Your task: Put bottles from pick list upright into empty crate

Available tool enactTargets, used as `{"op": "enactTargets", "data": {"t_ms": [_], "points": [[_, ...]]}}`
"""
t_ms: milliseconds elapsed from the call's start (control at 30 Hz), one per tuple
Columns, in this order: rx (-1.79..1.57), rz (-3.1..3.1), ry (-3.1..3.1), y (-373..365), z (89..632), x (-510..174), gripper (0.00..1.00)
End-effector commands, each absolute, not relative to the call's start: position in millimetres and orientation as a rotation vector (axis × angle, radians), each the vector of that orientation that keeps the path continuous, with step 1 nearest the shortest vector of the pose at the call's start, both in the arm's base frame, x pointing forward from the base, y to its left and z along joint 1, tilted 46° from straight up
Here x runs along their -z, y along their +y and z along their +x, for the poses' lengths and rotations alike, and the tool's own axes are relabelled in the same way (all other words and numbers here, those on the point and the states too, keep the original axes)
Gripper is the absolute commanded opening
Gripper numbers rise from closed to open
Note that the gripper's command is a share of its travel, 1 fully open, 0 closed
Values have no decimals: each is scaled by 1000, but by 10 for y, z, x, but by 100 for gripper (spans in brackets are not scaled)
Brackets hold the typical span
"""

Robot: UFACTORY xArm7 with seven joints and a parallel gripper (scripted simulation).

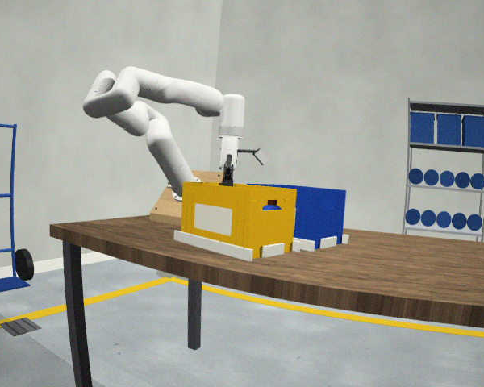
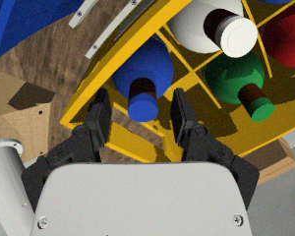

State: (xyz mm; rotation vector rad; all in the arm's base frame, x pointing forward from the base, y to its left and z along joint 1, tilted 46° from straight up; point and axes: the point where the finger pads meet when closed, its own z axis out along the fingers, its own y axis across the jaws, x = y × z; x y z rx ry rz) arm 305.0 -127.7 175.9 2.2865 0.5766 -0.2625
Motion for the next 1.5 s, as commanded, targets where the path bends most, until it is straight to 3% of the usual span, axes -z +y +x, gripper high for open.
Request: {"op": "enactTargets", "data": {"t_ms": [0, 600, 633, 1467], "points": [[259, 2286, 578, -1312, 3060, -1724, 65], [259, 2286, 578, -1346, 3059, -1691, 65], [259, 2286, 578, -1322, 3060, -1715, 0], [259, 2286, 578, -1322, 3059, -1714, 0]]}}
